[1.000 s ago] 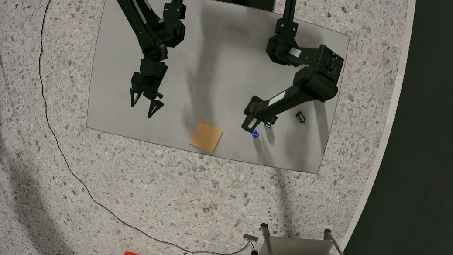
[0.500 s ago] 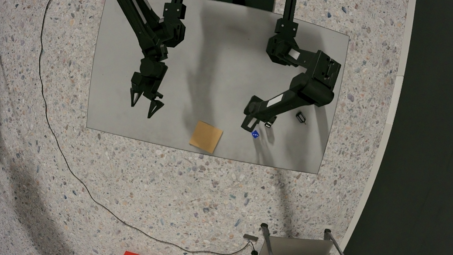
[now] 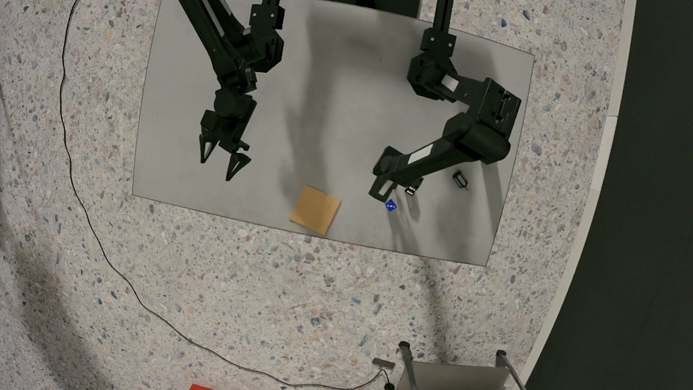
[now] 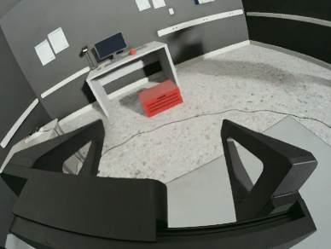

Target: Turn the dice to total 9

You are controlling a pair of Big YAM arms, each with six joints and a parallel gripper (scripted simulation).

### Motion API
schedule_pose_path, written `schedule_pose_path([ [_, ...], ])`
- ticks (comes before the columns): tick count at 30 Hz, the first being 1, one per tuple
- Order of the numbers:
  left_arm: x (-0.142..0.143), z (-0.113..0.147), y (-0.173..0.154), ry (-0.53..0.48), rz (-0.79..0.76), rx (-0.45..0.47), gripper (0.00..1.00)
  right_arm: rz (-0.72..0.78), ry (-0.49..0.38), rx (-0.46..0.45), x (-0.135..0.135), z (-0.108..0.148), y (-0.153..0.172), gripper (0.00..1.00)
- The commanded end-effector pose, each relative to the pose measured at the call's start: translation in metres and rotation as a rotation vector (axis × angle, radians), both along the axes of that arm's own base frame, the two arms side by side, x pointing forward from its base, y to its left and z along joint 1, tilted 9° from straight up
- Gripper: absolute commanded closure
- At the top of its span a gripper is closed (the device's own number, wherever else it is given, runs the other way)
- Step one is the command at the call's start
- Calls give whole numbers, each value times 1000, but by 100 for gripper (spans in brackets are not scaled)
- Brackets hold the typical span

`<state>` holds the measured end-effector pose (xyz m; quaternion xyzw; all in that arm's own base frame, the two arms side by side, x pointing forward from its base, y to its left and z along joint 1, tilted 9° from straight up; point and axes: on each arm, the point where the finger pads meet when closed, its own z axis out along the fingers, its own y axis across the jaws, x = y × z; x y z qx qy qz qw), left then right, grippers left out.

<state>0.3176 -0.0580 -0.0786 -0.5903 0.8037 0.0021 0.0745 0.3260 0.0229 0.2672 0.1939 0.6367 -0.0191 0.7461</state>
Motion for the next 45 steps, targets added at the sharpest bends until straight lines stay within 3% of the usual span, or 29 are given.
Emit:
schedule_pose_path([
  [1,3,-1,5,-5,6,0,55,0,-7,3,1,3,0,0],
  [45,10,4,5,-20,9,-4,55,0,-7,3,1,3,0,0],
])
